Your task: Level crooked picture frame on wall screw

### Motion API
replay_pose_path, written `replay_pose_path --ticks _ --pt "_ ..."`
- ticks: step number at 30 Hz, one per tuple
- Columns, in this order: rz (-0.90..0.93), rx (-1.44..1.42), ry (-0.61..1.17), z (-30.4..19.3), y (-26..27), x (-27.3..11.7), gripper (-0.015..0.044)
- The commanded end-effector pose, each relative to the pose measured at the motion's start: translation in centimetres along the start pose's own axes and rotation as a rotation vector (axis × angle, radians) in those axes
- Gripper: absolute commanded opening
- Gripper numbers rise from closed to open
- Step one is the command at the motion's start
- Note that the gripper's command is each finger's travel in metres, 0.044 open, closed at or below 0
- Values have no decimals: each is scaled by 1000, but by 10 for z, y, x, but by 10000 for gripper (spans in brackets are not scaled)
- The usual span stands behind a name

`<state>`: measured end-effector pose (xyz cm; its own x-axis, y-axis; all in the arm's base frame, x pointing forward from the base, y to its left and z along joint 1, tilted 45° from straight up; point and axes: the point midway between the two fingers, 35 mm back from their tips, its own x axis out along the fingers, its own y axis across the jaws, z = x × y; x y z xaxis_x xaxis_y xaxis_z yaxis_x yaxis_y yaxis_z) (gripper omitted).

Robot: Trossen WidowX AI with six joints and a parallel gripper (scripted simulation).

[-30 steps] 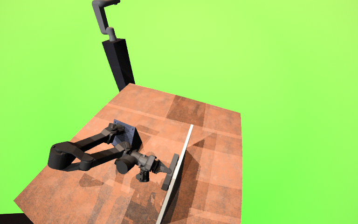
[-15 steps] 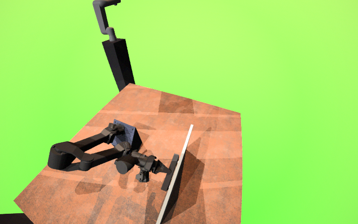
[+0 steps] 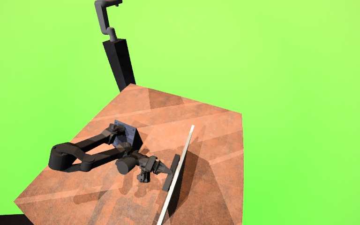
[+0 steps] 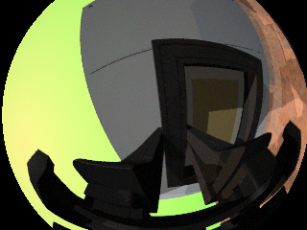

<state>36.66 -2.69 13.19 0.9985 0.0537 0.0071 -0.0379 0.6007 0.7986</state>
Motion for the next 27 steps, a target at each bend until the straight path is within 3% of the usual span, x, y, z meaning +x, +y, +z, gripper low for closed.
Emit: replay_pose_path --ticks 1,27 --pt "6 -4 1 -1 1 0 0" --pt "6 -4 1 -6 1 0 0"
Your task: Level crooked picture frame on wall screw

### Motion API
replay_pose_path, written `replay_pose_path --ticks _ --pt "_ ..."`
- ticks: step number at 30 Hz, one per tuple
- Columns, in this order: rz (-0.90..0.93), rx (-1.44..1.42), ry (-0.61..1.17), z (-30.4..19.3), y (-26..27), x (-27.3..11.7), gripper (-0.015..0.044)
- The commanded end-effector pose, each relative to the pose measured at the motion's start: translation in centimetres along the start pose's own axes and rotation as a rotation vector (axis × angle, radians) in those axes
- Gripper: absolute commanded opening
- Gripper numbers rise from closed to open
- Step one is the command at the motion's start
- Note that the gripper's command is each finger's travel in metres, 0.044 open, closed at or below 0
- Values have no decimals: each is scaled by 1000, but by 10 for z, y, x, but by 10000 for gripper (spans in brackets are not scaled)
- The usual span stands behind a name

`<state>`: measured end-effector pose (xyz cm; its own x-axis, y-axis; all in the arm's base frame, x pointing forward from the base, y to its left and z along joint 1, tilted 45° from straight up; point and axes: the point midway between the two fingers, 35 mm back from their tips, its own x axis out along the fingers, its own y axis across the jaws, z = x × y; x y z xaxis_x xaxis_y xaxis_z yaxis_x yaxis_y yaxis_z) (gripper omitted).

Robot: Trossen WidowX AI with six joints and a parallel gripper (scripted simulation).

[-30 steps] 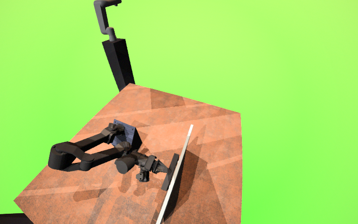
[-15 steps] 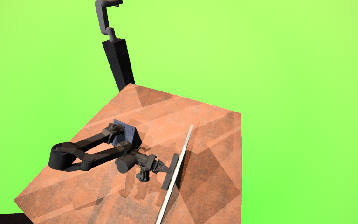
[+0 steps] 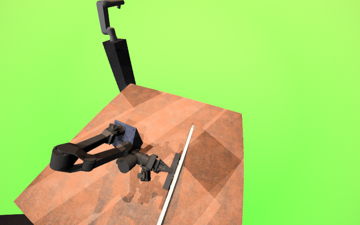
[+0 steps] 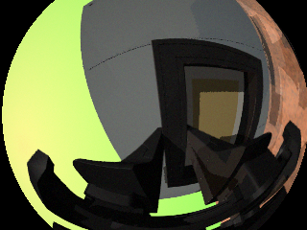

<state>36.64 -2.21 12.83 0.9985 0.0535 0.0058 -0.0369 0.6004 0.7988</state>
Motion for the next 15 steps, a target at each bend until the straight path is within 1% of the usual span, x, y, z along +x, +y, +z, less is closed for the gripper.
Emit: replay_pose_path --ticks 1,15 --pt "7 -4 0 -1 1 0 0" --pt "7 -4 0 -1 0 0 0"
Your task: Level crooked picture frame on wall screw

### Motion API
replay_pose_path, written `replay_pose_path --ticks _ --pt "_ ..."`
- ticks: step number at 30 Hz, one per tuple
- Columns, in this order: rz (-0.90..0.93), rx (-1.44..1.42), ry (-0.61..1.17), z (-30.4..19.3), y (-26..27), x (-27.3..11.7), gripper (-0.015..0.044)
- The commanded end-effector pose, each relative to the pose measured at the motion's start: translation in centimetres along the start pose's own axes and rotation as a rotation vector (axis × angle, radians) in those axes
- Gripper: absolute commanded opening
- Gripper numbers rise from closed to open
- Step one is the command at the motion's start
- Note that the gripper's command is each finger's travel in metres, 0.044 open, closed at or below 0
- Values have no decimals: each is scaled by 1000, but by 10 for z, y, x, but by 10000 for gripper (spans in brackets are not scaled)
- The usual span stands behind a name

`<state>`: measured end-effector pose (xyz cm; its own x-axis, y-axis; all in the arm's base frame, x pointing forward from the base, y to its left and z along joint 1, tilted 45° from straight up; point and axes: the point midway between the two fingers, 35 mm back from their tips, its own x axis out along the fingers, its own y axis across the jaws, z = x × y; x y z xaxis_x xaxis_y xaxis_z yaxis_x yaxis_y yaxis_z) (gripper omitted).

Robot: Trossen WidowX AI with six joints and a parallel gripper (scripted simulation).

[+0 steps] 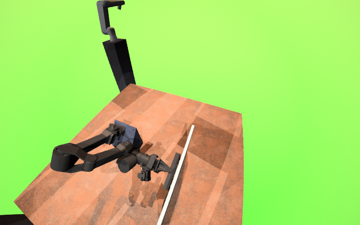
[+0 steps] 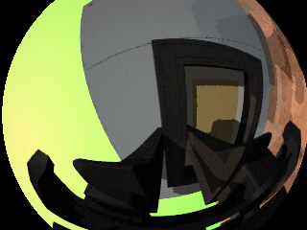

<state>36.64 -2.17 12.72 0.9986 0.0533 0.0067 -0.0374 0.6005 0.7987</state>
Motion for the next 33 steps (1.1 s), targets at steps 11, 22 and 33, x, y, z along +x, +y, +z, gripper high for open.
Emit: replay_pose_path --ticks 11,22,33 --pt "6 -4 1 0 -3 0 0" --pt "5 -1 -2 1 -4 0 0" --pt "4 -6 -1 1 -5 0 0"
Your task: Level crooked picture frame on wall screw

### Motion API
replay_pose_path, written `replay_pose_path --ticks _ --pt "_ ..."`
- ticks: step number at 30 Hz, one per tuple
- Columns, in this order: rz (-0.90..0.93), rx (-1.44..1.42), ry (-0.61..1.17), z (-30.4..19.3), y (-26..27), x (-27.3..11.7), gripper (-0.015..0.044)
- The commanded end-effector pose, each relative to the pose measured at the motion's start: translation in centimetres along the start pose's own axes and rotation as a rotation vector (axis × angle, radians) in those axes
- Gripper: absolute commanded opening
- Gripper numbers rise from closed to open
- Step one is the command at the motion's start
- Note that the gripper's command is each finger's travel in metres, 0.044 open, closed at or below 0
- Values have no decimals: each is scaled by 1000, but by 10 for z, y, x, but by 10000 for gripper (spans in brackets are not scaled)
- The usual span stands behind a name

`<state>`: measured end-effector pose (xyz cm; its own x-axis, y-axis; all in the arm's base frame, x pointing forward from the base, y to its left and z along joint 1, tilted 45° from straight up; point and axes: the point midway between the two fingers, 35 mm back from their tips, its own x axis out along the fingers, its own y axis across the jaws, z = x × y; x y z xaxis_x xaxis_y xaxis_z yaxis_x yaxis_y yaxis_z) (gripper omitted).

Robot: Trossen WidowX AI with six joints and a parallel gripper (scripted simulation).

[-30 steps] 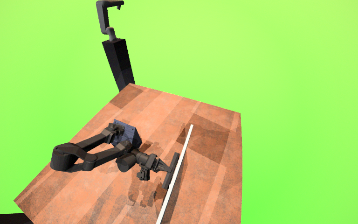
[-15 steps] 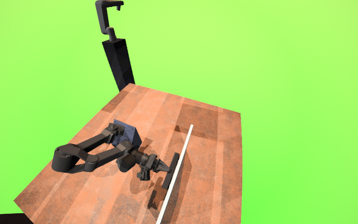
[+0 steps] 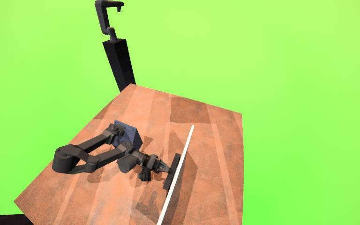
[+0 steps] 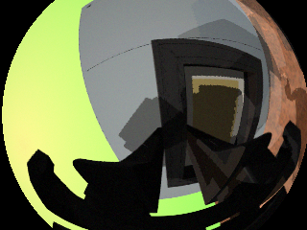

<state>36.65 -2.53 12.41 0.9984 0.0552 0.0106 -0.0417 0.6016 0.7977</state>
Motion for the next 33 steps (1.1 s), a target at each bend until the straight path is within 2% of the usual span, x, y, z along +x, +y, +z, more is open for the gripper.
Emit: replay_pose_path --ticks 1,24,33 --pt "0 -5 0 0 0 0 0" --pt "0 -151 0 0 -2 0 0" --pt "-1 -134 0 0 -2 0 236"
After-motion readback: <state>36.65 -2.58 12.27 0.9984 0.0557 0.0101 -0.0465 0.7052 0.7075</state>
